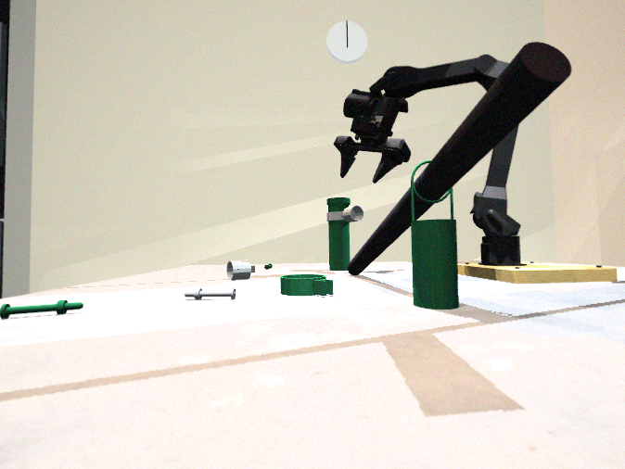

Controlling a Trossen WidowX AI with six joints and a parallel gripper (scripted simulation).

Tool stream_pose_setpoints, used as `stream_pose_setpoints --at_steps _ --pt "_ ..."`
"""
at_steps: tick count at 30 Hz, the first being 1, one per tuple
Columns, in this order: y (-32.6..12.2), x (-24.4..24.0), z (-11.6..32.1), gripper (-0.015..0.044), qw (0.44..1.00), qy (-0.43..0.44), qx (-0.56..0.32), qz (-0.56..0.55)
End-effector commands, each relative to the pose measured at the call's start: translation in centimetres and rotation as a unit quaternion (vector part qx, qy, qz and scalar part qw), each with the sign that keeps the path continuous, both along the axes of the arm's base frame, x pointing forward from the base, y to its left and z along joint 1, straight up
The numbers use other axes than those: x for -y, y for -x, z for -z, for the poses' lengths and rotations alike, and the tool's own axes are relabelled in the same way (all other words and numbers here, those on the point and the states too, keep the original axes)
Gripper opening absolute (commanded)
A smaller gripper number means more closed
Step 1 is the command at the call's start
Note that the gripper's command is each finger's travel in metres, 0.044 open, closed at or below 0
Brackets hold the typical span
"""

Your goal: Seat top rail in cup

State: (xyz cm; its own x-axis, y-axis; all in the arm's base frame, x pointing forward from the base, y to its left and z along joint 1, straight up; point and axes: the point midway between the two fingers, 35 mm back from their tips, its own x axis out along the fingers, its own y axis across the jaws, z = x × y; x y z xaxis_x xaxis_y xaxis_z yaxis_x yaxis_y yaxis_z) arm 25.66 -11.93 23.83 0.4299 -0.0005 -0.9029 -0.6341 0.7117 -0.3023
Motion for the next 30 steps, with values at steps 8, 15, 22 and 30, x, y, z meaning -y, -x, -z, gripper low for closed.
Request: stream_pose_setpoints --at_steps 8,15,22,30 --pt "3.2 8.3 0.9 0.044 0.923 0.128 0.048 -0.359" --pt "3.6 9.0 1.0 0.044 0.865 0.185 0.059 -0.463" --pt "3.6 9.0 1.0 0.044 0.865 0.185 0.059 -0.463" --pt "3.6 9.0 1.0 0.044 0.865 0.185 0.059 -0.463"
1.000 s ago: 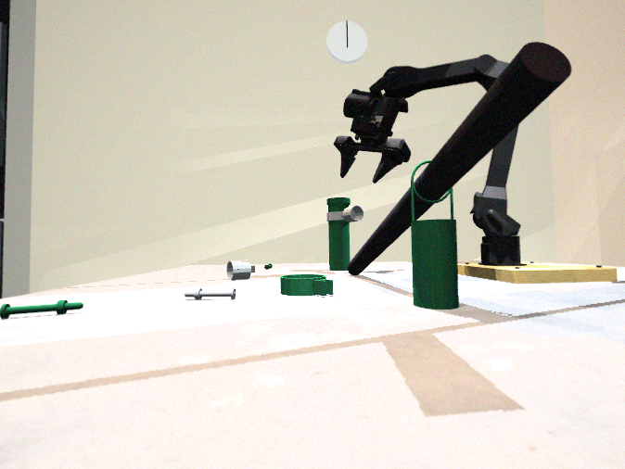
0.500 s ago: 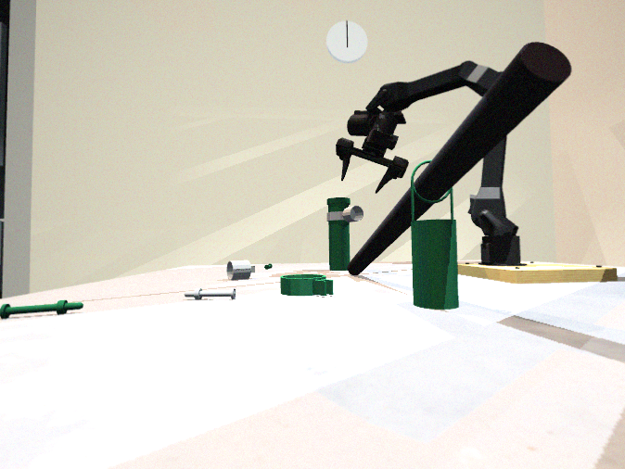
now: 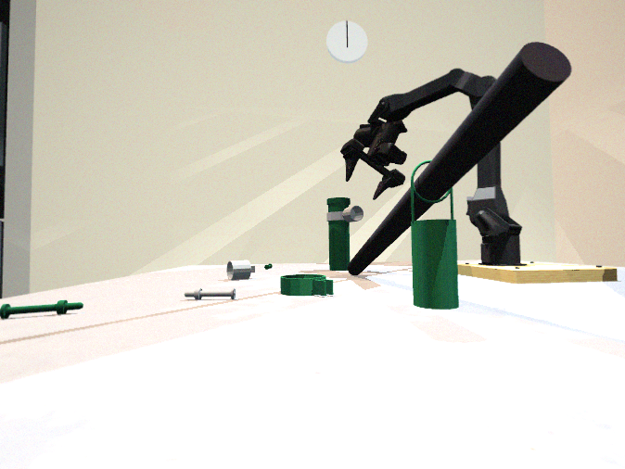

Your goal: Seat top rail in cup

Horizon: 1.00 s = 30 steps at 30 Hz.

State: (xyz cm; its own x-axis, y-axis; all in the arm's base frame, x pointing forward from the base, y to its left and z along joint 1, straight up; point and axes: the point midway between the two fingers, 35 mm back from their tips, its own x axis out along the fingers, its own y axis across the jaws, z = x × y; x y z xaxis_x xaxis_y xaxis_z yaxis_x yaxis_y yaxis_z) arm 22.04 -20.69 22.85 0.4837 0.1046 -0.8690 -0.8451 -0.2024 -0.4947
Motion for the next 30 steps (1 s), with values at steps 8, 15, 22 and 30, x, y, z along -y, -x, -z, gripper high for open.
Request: stream_pose_setpoints --at_steps 8,15,22,30 --pt "0.0 0.3 2.0 0.044 1.0 0.007 0.007 -0.021" --pt "-0.1 0.3 3.4 0.044 1.0 0.007 0.007 -0.021" --pt "-0.7 0.3 4.3 0.044 1.0 0.007 0.007 -0.021" --pt "-1.3 0.2 5.4 0.044 1.0 0.007 0.007 -0.021"
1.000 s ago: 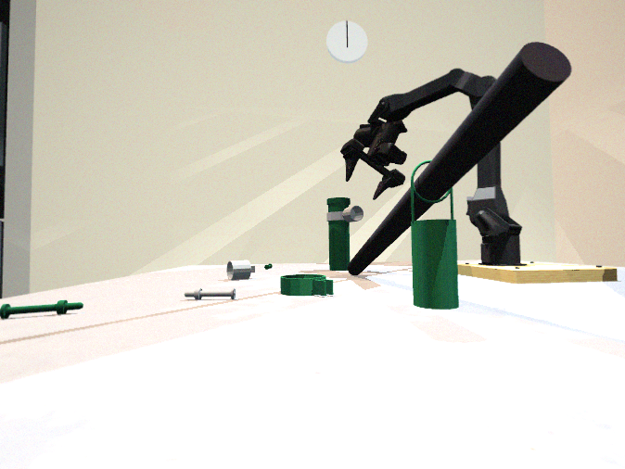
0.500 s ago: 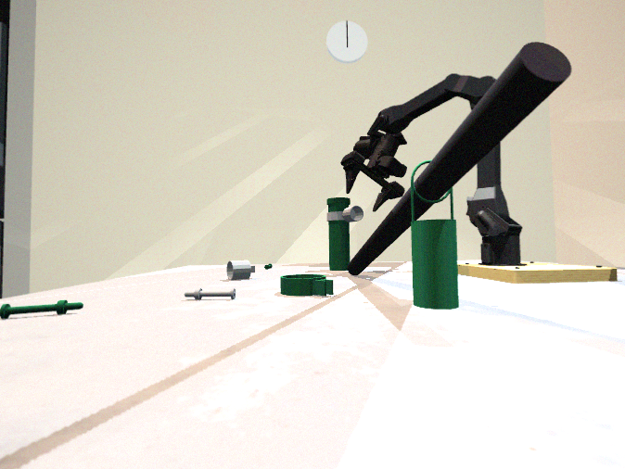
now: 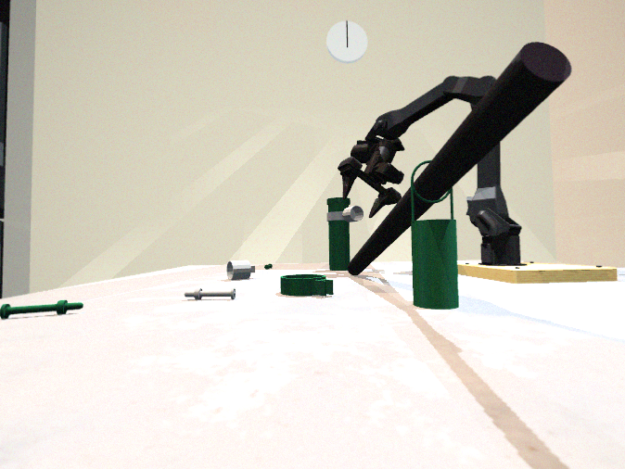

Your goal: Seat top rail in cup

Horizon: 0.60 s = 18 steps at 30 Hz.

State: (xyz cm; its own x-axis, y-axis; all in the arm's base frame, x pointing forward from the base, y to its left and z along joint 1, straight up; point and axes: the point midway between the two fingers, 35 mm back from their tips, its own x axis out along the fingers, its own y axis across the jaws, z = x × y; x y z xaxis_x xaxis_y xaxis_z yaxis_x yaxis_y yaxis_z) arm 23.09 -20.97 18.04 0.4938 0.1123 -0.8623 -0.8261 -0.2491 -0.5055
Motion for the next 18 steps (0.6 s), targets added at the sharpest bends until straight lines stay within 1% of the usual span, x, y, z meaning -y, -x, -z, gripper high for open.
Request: stream_pose_setpoints --at_steps 1,18 --pt "-0.4 0.0 0.7 0.044 1.0 -0.002 -0.002 0.002" --pt "-1.7 -0.4 3.1 0.044 1.0 -0.002 -0.001 0.002"
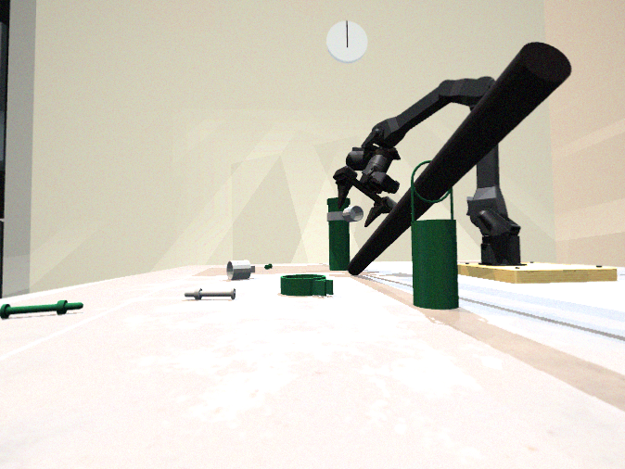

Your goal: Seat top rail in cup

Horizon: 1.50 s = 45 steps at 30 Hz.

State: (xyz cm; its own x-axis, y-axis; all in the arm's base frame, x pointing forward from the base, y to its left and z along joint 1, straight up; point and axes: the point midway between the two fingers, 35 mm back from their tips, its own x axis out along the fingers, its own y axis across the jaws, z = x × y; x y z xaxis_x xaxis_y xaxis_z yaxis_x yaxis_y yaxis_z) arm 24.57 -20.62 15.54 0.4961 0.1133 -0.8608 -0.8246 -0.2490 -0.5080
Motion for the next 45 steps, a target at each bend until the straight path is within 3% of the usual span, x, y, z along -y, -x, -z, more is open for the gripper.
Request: stream_pose_setpoints --at_steps 1,11,25,27,29,45 --pt "-0.3 -0.1 0.7 0.044 1.0 -0.002 -0.002 0.002" --pt "-0.9 -0.4 1.9 0.044 1.0 -0.002 -0.002 0.003" --pt "-0.9 -0.4 1.9 0.0072 1.0 -0.002 -0.002 0.003" --pt "-0.9 -0.4 1.9 0.0059 1.0 -0.002 -0.002 0.003" --pt "-1.0 -0.4 1.9 0.0007 1.0 -0.002 -0.002 0.006" --pt "-2.1 -0.6 1.9 0.0 0.998 -0.003 0.0 0.065"
